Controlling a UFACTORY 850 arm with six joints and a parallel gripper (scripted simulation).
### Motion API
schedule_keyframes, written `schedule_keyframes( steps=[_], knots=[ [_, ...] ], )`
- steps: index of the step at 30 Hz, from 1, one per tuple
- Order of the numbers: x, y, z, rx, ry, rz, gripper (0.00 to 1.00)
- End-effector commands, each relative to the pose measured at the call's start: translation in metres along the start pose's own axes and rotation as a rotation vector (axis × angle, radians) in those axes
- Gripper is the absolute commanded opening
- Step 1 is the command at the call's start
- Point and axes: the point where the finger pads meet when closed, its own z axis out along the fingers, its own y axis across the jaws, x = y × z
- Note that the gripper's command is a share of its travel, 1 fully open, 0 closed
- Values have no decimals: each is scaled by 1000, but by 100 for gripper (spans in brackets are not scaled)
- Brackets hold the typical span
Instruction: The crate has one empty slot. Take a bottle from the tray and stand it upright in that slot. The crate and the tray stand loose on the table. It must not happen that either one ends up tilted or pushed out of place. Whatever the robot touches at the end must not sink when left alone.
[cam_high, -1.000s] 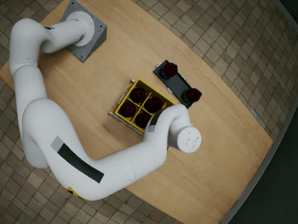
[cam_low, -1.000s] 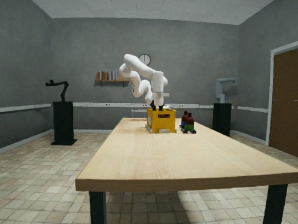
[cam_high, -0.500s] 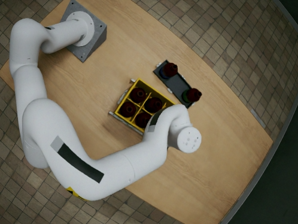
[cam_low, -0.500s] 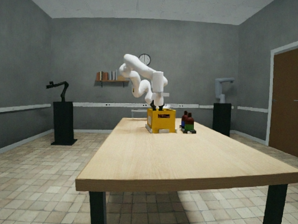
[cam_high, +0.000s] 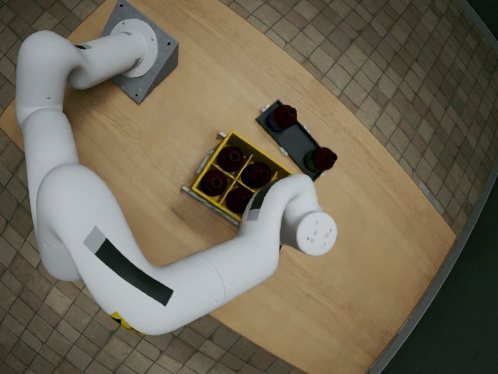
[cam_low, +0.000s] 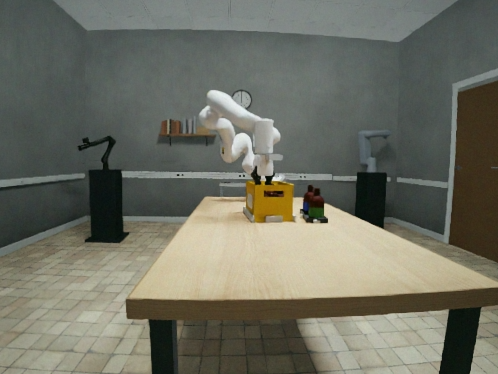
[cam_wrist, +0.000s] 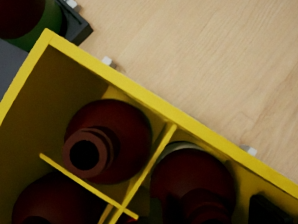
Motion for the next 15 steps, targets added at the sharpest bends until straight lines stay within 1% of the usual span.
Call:
schedule_keyframes(
  steps=[1, 9, 11, 15],
  knots=[
    [0, 0, -4, -1, 2, 1, 65],
    [0, 0, -16, -1, 2, 1, 65],
    [0, 0, -16, -1, 2, 1, 65],
    [0, 0, -25, -1, 2, 1, 65]
  ],
)
